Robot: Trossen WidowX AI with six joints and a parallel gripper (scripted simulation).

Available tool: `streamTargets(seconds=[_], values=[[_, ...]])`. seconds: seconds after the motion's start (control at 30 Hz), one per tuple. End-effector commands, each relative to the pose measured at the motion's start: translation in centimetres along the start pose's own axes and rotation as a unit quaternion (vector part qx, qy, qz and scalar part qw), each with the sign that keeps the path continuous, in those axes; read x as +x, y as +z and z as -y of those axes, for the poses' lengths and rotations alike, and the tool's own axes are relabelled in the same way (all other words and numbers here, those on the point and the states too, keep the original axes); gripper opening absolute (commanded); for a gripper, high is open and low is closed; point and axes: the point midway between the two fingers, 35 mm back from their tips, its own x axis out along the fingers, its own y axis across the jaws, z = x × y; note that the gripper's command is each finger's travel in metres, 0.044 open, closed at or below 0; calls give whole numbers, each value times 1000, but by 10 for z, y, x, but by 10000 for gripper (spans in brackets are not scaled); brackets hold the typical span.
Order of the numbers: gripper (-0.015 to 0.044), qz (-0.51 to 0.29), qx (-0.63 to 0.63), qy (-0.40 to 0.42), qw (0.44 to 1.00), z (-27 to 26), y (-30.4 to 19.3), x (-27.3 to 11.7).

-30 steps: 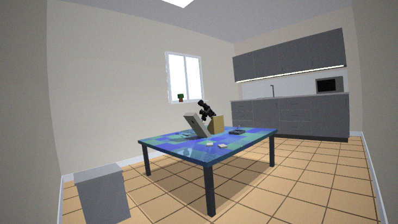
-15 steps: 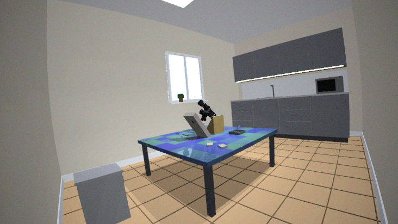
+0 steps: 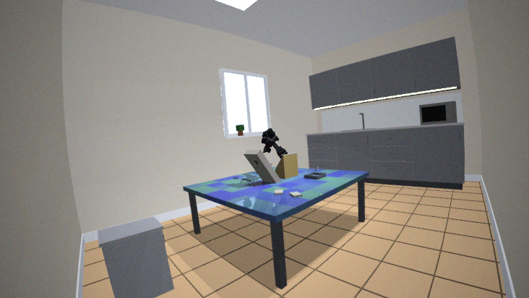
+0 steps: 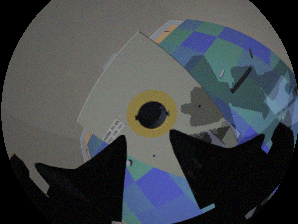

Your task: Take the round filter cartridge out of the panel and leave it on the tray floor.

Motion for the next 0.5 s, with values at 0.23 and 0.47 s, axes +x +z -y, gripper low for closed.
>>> streamTargets(seconds=[0.23,0.47], values=[[310,-20,-69,-13,997,-18,15,-23],[305,-186,-382,-84,902,57,-55,4]])
